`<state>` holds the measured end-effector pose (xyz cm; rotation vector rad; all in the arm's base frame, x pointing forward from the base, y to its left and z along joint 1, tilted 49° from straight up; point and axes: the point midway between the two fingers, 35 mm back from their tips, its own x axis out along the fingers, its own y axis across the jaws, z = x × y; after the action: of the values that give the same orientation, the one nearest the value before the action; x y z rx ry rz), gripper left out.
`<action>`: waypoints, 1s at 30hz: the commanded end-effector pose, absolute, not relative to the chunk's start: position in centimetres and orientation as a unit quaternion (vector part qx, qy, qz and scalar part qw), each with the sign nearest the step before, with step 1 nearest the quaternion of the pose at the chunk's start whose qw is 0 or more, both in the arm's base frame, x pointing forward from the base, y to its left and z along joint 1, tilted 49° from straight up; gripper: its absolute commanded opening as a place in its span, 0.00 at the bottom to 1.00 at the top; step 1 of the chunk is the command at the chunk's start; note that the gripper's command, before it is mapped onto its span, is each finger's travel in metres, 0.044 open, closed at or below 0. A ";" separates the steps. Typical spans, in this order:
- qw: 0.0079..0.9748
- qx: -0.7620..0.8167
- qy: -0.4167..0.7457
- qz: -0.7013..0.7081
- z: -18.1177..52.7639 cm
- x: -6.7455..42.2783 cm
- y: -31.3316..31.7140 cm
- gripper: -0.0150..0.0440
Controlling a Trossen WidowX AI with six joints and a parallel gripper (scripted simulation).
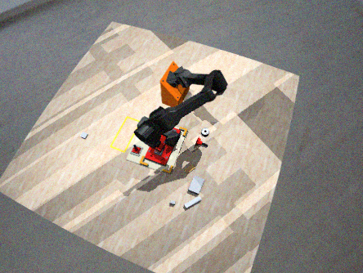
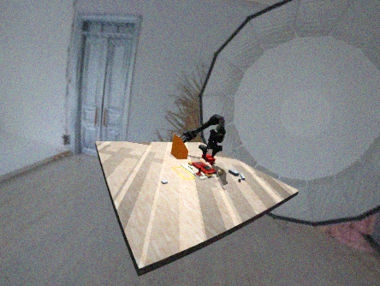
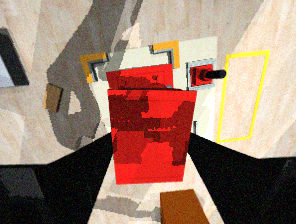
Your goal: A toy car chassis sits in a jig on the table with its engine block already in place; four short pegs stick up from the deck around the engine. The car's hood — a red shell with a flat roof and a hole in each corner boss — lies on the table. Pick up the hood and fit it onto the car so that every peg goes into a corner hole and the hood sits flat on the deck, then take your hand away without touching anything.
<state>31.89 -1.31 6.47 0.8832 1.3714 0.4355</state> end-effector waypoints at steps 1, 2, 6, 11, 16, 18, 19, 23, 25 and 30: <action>0.681 0.366 0.596 0.217 6.6 32.6 -1.5 0.25; 0.685 0.359 0.594 0.224 6.6 32.7 -1.5 0.25; 0.694 0.341 0.588 0.239 6.6 33.0 -1.6 0.25; 0.694 0.341 0.588 0.239 6.4 32.9 -1.4 0.25; 0.694 0.341 0.587 0.239 5.4 33.2 -0.3 0.25; 0.694 0.341 0.587 0.239 4.8 33.5 0.5 0.25; 0.694 0.341 0.587 0.239 4.4 33.6 0.8 0.25; 0.694 0.341 0.587 0.240 3.5 34.0 2.1 0.25; 0.694 0.341 0.587 0.240 3.5 34.1 2.2 0.25; 0.694 0.341 0.587 0.240 3.5 34.1 2.2 0.25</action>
<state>34.07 2.27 3.53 0.7500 1.3123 0.5406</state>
